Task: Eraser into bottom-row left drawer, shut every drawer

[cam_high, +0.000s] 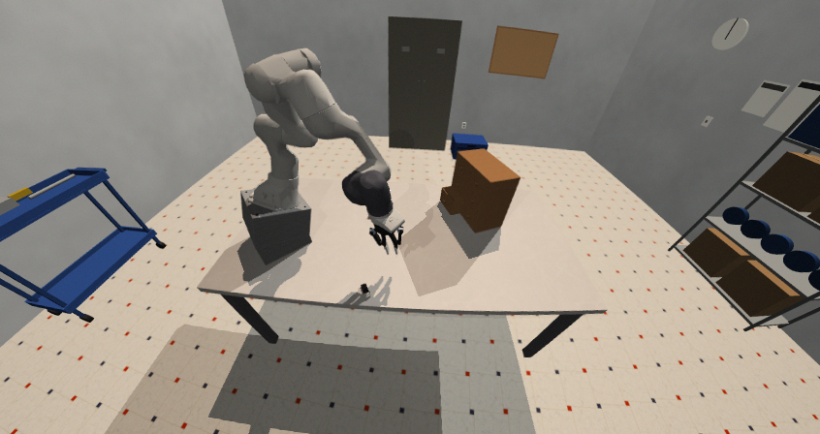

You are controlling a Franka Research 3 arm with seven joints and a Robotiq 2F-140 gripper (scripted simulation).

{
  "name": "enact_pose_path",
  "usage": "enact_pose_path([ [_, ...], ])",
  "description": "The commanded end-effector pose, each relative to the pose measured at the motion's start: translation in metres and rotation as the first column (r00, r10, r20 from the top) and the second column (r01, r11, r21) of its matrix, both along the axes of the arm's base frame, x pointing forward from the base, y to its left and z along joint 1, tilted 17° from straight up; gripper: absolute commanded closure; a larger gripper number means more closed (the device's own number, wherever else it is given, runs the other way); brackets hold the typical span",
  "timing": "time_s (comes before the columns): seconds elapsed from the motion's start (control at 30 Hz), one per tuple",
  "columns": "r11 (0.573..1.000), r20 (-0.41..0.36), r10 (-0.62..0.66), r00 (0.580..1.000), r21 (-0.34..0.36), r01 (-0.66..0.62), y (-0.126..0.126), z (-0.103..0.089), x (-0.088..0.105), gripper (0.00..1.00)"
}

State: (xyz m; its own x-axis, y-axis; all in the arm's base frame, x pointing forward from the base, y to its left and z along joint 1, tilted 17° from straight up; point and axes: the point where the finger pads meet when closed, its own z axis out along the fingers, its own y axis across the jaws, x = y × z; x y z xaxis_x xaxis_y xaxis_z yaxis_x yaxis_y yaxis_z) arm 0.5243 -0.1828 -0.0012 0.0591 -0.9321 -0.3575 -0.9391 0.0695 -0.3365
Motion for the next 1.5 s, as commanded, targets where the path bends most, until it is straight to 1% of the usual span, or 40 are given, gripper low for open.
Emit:
enact_pose_path([
  [0.0,0.996,0.026,0.078,0.997,-0.051,-0.076,-0.011,-0.01,-0.005,0.72],
  [0.17,0.99,0.022,0.118,0.993,-0.084,-0.116,-0.025,-0.024,-0.016,0.72],
  [0.23,0.99,0.022,0.118,0.993,-0.084,-0.116,-0.025,-0.024,-0.016,0.72],
  [0.73,0.96,-0.003,0.225,0.974,-0.171,-0.222,-0.061,-0.056,-0.048,0.72],
  [0.8,0.96,-0.003,0.225,0.974,-0.171,-0.222,-0.061,-0.056,-0.048,0.72],
  [1.3,0.925,-0.033,0.302,0.953,-0.232,-0.302,-0.089,-0.074,-0.073,0.72],
  [1.47,0.919,-0.038,0.313,0.949,-0.24,-0.313,-0.093,-0.077,-0.076,0.72],
])
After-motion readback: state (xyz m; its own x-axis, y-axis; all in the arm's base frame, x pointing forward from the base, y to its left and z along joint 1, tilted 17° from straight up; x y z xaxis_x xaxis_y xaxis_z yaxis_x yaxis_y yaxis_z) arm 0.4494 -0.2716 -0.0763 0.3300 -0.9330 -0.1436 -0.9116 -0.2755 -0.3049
